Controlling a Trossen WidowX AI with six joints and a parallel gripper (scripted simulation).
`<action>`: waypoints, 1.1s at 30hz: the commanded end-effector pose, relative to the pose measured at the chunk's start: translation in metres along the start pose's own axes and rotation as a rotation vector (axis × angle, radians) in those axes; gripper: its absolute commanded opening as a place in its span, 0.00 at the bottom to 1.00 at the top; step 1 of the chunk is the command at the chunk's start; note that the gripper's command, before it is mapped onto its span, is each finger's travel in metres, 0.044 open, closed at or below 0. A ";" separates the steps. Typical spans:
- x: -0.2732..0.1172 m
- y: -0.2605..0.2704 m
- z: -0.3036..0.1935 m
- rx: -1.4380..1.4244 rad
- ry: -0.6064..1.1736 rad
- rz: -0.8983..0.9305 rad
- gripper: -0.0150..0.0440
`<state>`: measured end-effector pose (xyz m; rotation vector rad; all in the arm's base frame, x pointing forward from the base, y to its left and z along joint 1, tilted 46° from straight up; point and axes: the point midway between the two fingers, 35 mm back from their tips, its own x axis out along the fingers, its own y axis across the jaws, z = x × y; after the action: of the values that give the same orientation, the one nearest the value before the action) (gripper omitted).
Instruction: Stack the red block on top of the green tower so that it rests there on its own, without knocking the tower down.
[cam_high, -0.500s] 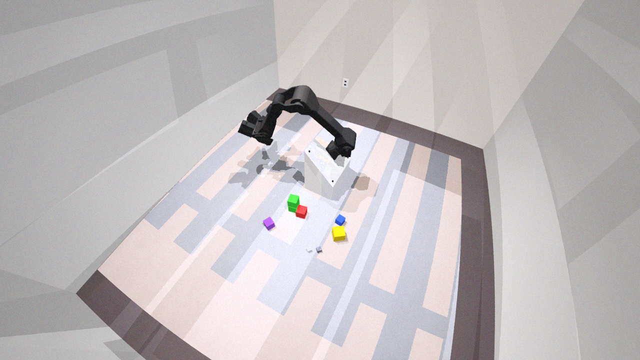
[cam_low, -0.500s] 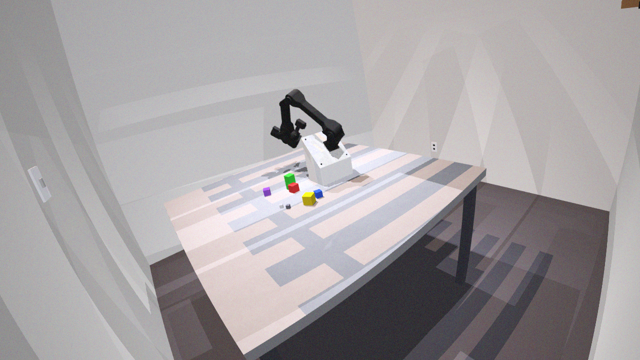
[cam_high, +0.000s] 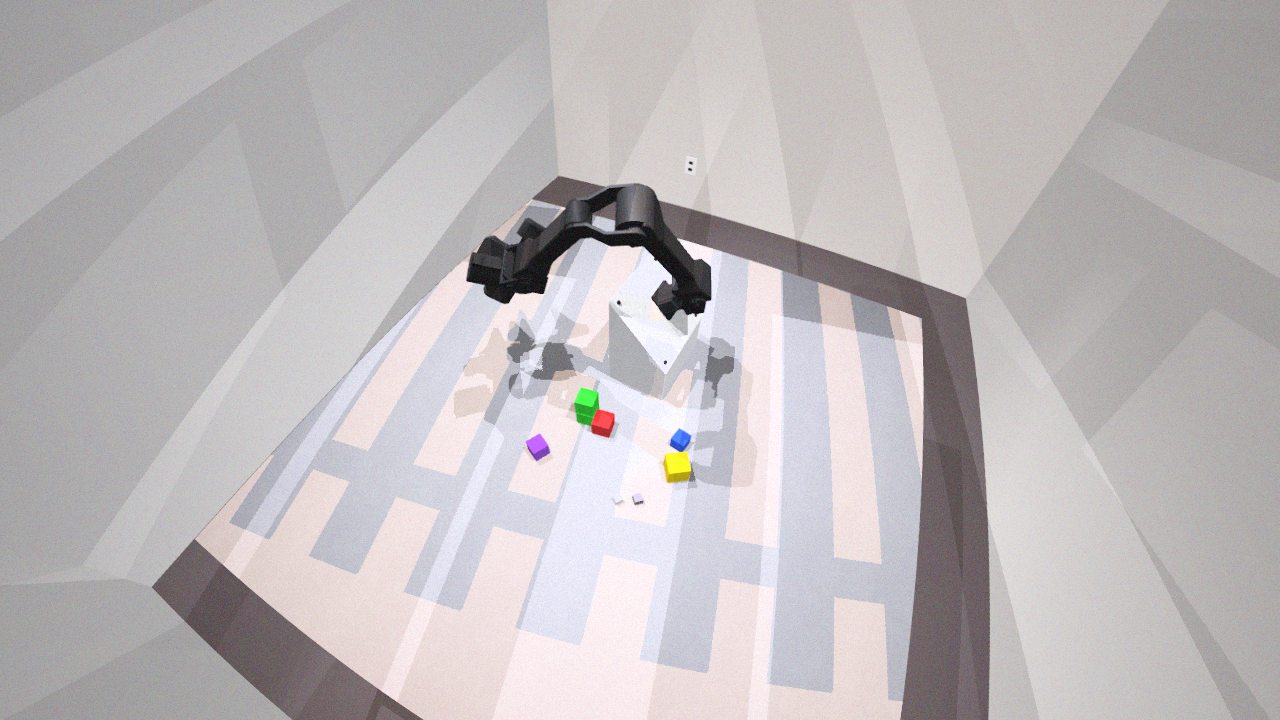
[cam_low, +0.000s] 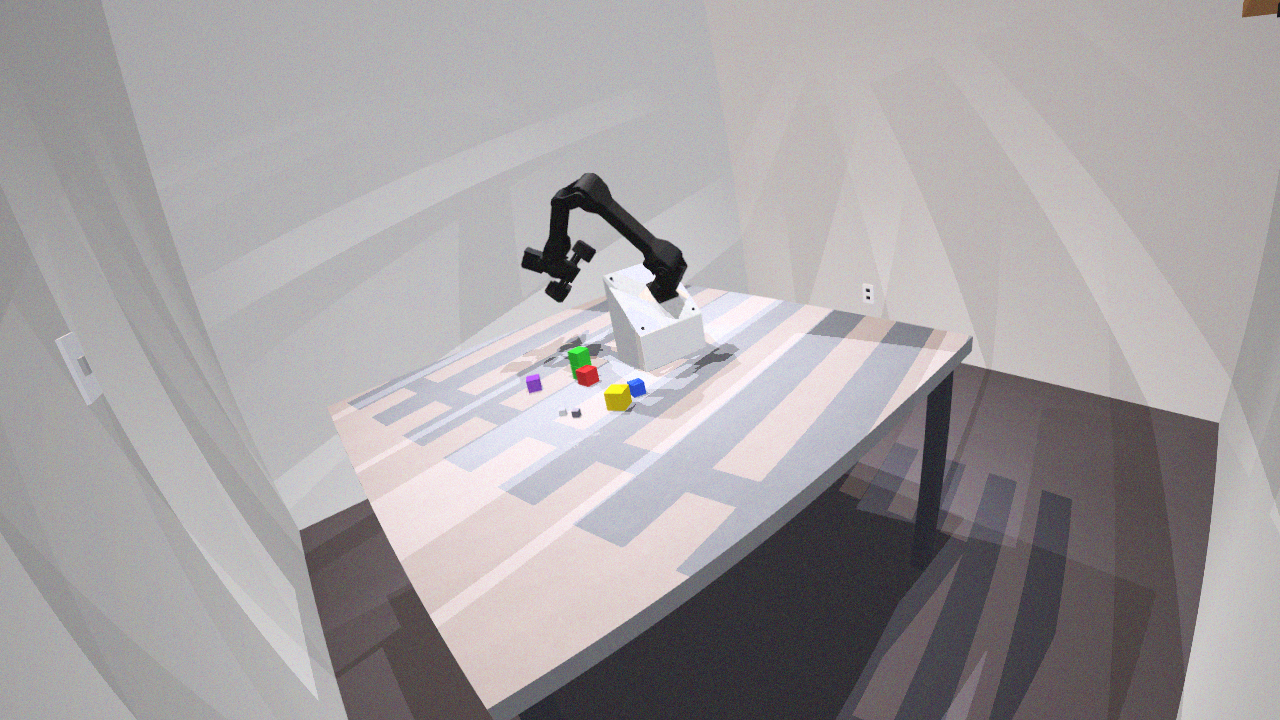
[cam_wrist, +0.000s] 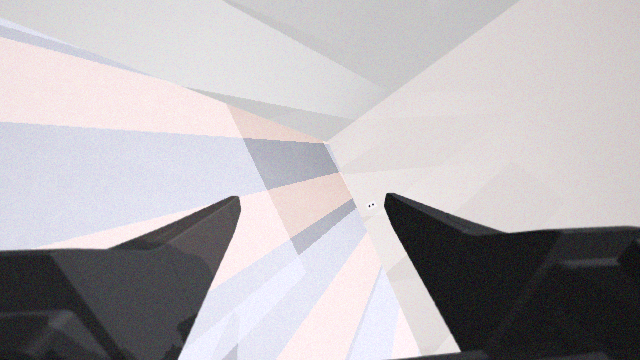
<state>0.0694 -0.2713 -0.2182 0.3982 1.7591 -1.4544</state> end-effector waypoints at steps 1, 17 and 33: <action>-0.034 0.021 -0.008 -0.020 0.028 0.146 1.00; -0.191 0.082 -0.077 -0.032 0.291 0.673 1.00; -0.339 0.069 -0.196 -0.100 0.778 0.962 1.00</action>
<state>0.2576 0.0010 -0.0225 1.5836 1.7195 -0.5402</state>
